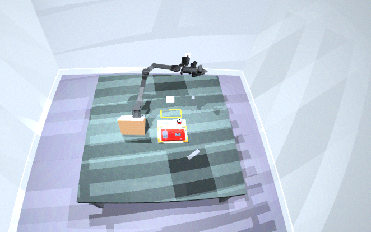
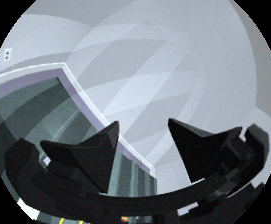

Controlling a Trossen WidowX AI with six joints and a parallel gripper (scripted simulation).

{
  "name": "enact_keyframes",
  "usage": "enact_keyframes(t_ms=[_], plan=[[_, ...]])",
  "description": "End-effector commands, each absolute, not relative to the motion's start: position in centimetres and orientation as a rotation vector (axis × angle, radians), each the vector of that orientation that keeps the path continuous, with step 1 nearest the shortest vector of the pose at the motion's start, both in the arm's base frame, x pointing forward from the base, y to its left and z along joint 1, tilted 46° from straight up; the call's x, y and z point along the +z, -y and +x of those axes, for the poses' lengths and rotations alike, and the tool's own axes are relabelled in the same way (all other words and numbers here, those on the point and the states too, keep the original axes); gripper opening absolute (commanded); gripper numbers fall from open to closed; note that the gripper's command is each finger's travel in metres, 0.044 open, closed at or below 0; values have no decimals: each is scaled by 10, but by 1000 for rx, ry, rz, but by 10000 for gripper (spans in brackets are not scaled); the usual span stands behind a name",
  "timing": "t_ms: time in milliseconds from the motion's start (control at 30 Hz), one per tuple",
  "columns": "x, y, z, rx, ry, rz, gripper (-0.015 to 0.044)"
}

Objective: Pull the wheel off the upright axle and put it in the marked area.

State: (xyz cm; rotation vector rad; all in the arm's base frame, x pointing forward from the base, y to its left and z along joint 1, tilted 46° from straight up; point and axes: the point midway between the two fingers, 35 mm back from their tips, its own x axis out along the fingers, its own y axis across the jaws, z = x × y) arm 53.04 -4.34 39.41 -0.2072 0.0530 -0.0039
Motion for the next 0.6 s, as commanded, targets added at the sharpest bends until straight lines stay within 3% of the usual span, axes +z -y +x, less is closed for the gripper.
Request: enact_keyframes(t_ms=[0,567], plan=[[336,47,538,41,-225,-38,300],[134,55,486,-71,-970,868,300]])
